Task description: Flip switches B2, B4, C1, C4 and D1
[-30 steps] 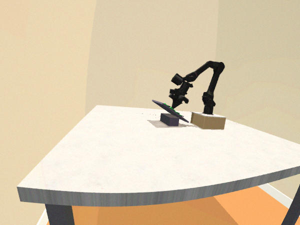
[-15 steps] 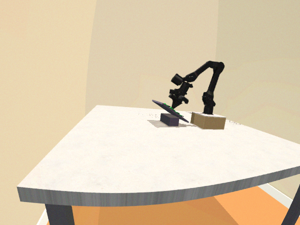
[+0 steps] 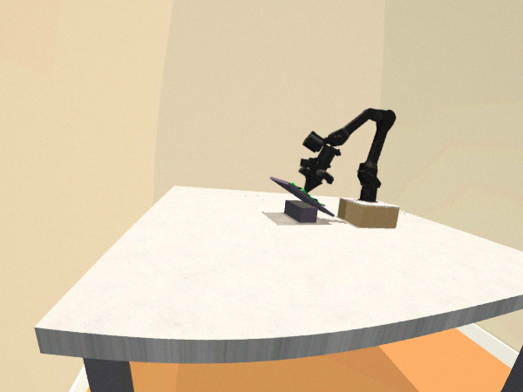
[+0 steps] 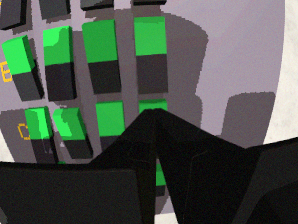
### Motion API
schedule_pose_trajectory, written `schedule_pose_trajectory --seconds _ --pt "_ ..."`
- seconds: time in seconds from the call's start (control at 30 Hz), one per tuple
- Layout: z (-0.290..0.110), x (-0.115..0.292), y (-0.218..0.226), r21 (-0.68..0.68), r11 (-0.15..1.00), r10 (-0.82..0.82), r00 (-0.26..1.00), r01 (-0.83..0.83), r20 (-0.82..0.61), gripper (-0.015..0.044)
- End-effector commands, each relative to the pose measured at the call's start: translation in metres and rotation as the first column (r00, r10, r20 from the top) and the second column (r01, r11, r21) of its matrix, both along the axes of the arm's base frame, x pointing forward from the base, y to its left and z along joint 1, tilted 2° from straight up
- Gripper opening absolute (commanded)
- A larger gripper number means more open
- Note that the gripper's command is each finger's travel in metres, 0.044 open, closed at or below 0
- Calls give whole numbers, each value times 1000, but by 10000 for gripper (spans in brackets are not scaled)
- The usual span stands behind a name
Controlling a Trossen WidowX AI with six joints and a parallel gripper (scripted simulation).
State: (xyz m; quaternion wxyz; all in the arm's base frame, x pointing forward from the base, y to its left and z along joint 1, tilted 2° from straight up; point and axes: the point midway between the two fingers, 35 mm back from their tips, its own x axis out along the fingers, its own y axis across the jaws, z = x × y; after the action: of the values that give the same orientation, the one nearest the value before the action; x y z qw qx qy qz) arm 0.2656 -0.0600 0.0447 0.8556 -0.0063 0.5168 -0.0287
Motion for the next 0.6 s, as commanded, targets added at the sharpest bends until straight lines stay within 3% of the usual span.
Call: schedule_pose_trajectory --seconds 0.0,0.2,0.4,0.57 --pt "-1 0 0 -1 1000 -3 1000 3 0 0" --pt "1 -1 0 0 1000 0 1000 0 -1 0" --pt "49 -28 3 0 1000 -3 1000 3 21 0" --pt "55 -32 3 -2 1000 -2 1000 2 23 0"
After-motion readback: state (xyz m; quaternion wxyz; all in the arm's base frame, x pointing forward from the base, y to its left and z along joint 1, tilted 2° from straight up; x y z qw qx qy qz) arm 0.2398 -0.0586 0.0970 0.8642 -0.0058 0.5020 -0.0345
